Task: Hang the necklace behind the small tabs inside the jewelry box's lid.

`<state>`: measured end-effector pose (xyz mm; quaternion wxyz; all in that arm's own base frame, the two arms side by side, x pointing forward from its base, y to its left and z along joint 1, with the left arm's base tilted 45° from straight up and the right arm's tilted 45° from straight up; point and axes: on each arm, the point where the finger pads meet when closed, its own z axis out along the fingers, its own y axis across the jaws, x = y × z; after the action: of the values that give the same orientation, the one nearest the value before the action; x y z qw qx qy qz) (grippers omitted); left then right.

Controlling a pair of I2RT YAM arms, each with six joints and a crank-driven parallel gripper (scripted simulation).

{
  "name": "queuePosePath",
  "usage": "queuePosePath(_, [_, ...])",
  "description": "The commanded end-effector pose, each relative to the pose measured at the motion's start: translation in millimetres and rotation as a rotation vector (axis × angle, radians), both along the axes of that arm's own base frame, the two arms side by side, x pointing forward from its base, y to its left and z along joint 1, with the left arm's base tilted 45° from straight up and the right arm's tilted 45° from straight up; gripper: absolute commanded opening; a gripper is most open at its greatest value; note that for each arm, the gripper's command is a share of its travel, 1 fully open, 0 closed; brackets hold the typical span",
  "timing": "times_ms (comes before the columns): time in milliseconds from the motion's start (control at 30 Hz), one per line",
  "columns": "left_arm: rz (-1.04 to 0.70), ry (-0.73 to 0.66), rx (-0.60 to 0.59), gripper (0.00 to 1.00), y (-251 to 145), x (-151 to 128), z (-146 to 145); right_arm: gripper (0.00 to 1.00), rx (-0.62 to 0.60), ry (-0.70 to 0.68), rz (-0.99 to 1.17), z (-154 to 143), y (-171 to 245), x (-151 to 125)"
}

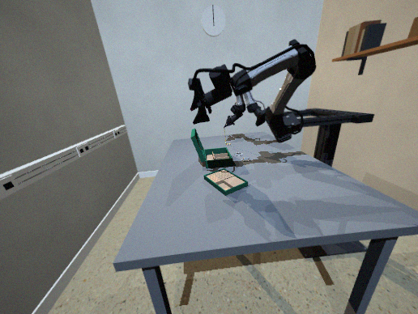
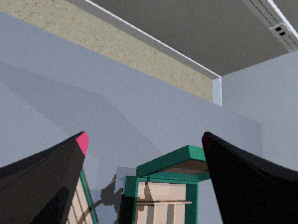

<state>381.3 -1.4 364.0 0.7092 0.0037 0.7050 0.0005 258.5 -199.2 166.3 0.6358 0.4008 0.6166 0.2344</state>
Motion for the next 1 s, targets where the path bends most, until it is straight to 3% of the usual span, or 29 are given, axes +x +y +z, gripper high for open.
queuePosePath(0, [-0.011, -0.083, -0.002, 1.00, -1, -6, 33, 0.00, -0.049, -0.028, 0.003, 12, -2, -1])
queuePosePath(733, [-0.011, -0.083, -0.002, 1.00, -1, -6, 33, 0.00, 0.003, 0.009, 0.001, -3, 0, 1])
queuePosePath(800, [-0.011, -0.083, -0.002, 1.00, -1, -6, 33, 0.00, -0.044, -0.013, 0.009, 14, 0, -1])
queuePosePath(967, [-0.011, -0.083, -0.002, 1.00, -1, -6, 33, 0.00, -0.001, 0.004, 0.014, 18, 10, -7])
